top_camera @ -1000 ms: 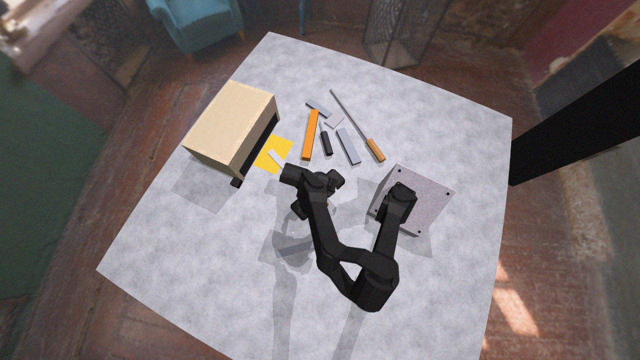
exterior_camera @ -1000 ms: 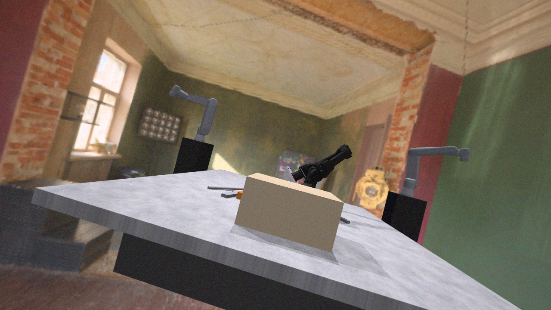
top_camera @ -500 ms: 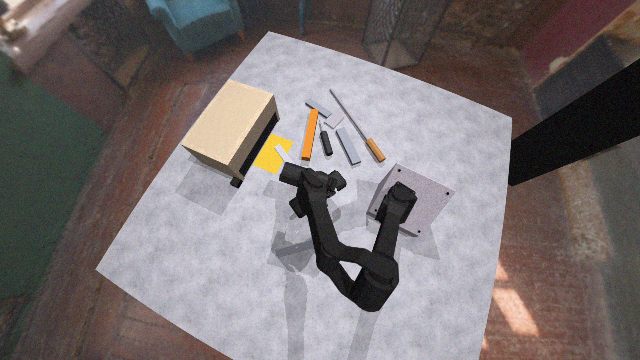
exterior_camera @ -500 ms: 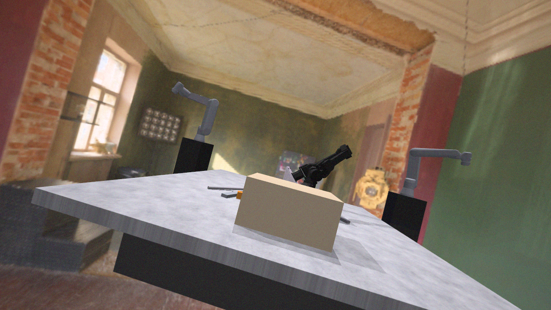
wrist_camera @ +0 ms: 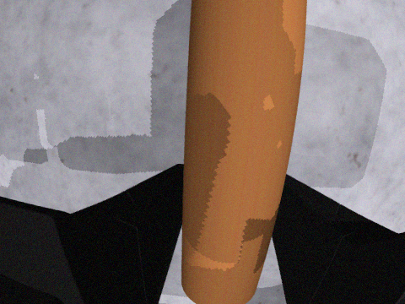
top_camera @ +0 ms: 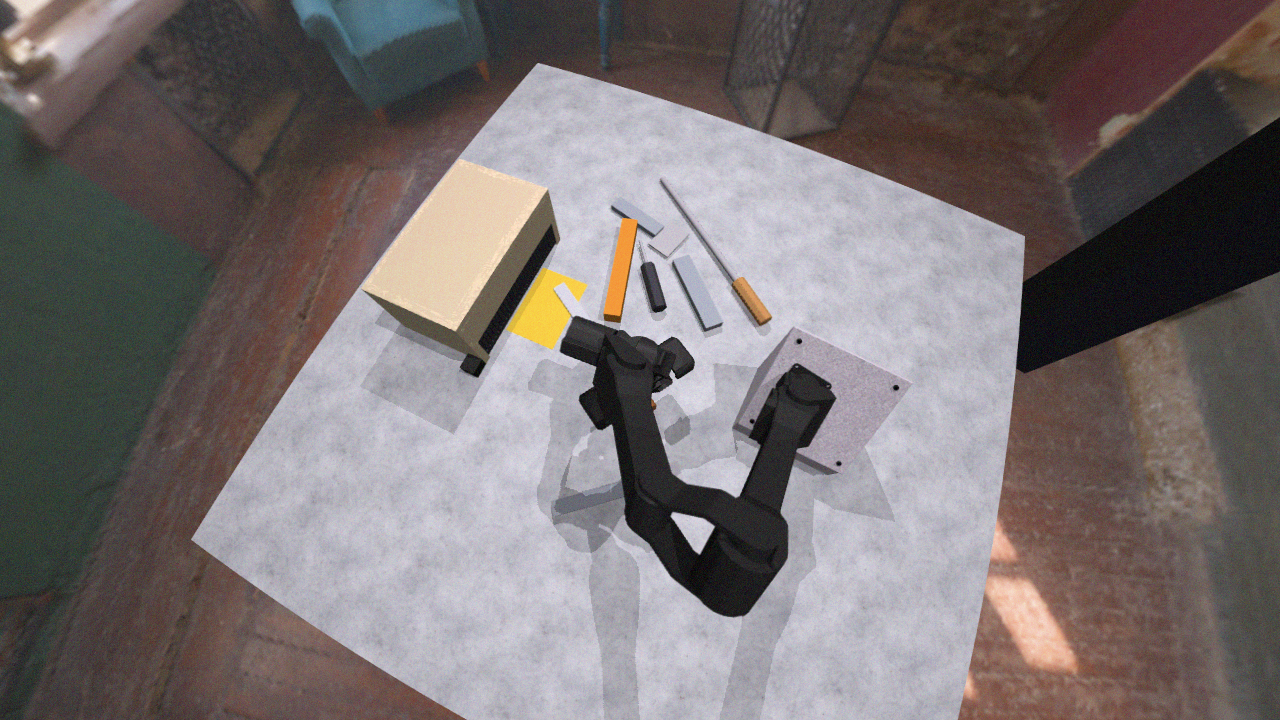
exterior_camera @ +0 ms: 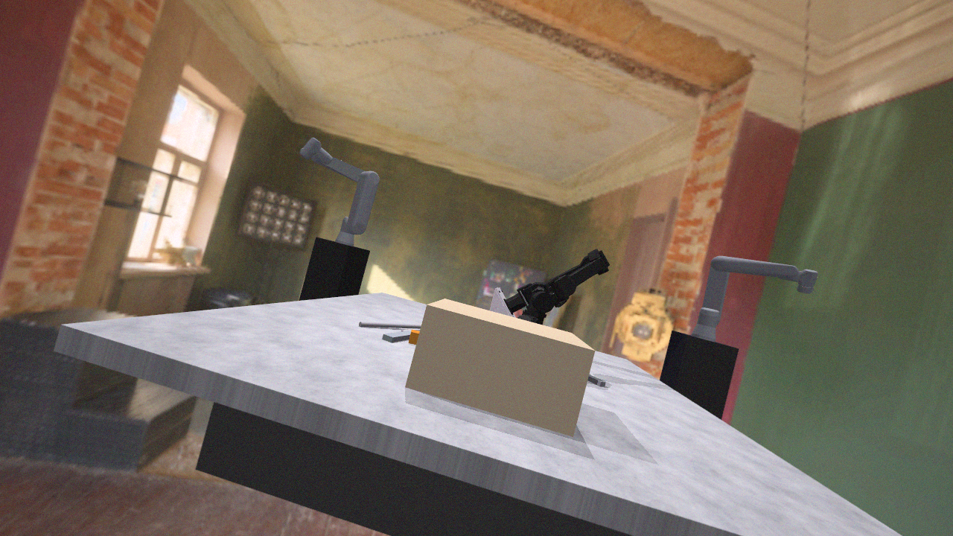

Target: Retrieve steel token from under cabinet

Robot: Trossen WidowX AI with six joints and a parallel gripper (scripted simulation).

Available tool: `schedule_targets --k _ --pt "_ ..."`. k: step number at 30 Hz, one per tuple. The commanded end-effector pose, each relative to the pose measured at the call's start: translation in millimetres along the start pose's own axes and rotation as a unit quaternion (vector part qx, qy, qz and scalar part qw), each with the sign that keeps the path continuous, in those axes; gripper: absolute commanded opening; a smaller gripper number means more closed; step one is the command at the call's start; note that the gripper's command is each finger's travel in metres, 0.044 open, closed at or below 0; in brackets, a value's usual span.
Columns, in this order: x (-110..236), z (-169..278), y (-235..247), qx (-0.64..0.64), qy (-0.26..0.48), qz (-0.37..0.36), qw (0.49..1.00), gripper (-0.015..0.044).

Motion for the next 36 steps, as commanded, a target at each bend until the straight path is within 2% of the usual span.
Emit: schedule_targets --k 1,36 --pt "0.9 -5.5 -1.7 -0.003 -0.002 -0.001 1.000 0.0000" --pt "1.3 -31.4 -22.6 -0.010 -0.002 0.000 1.000 0.0000"
Point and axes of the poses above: the point midway between the two fingers, 35 mm back from their tips, its own x axis back along the fingers, its own y axis across the jaws, z = x × y, the point moved 9 cm from there along x, back along the fingers, and after that the axes turned 4 degrees about -x, right-handed, at the moved point
